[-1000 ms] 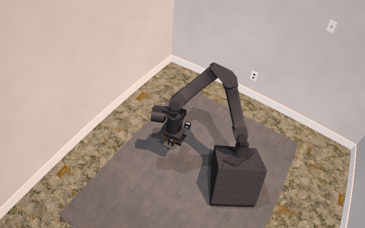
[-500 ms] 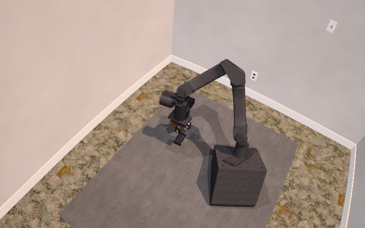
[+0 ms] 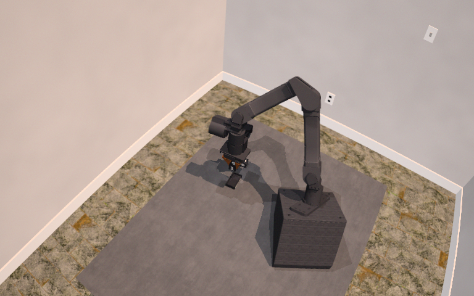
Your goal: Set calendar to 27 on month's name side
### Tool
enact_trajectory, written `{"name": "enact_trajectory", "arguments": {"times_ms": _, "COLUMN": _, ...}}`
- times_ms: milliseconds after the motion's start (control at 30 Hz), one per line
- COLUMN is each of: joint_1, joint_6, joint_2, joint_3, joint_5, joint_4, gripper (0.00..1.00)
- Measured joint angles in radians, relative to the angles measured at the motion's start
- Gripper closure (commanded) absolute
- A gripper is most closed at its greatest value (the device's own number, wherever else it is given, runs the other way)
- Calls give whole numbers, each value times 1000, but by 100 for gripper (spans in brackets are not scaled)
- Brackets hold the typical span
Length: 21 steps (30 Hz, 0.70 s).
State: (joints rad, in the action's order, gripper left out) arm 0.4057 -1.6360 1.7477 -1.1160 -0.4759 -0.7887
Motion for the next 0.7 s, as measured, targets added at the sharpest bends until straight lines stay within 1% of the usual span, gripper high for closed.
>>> {"name": "enact_trajectory", "arguments": {"times_ms": 333, "joint_1": -15, "joint_6": 15, "joint_2": 17, "joint_3": 16, "joint_5": 3, "joint_4": 32, "gripper": 74}}
{"name": "enact_trajectory", "arguments": {"times_ms": 700, "joint_1": -66, "joint_6": 61, "joint_2": 86, "joint_3": 66, "joint_5": 11, "joint_4": 151, "gripper": 74}}
